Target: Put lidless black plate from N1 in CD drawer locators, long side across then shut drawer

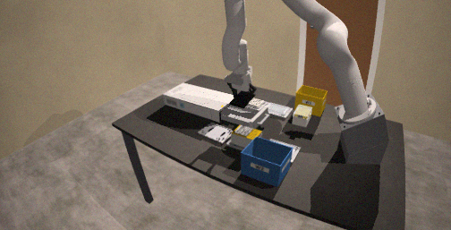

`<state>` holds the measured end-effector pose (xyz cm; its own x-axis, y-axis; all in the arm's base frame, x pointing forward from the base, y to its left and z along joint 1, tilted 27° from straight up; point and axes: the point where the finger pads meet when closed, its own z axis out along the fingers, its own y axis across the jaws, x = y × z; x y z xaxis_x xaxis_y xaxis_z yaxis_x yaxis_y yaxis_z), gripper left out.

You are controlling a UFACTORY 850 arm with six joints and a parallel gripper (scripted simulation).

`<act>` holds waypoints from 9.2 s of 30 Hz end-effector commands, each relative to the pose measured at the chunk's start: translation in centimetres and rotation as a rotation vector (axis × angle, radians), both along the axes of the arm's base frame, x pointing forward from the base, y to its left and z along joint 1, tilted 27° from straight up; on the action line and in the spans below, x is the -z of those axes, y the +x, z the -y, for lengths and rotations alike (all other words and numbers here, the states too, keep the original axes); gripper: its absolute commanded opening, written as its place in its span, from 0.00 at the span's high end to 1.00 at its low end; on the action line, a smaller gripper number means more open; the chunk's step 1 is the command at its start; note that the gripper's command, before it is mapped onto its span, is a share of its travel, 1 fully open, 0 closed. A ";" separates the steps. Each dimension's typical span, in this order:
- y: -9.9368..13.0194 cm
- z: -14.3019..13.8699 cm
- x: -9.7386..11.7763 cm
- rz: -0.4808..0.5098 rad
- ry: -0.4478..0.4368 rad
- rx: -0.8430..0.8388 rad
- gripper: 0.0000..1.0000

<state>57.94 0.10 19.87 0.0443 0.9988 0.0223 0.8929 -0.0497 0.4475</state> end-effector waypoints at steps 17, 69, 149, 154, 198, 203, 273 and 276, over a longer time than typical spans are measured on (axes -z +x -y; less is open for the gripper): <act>-1.0 3.0 0.9 -0.015 0.139 -0.072 1.00; -0.2 2.4 2.3 -0.015 0.139 -0.072 1.00; 3.9 1.1 10.6 -0.016 0.139 -0.072 1.00; 3.9 1.1 10.7 -0.016 0.139 -0.072 1.00; 4.0 1.0 11.1 -0.016 0.139 -0.072 1.00; 4.2 0.9 11.4 -0.016 0.139 -0.072 1.00; 4.5 0.8 12.0 -0.016 0.139 -0.072 1.00; 4.5 0.8 12.0 -0.016 0.139 -0.072 1.00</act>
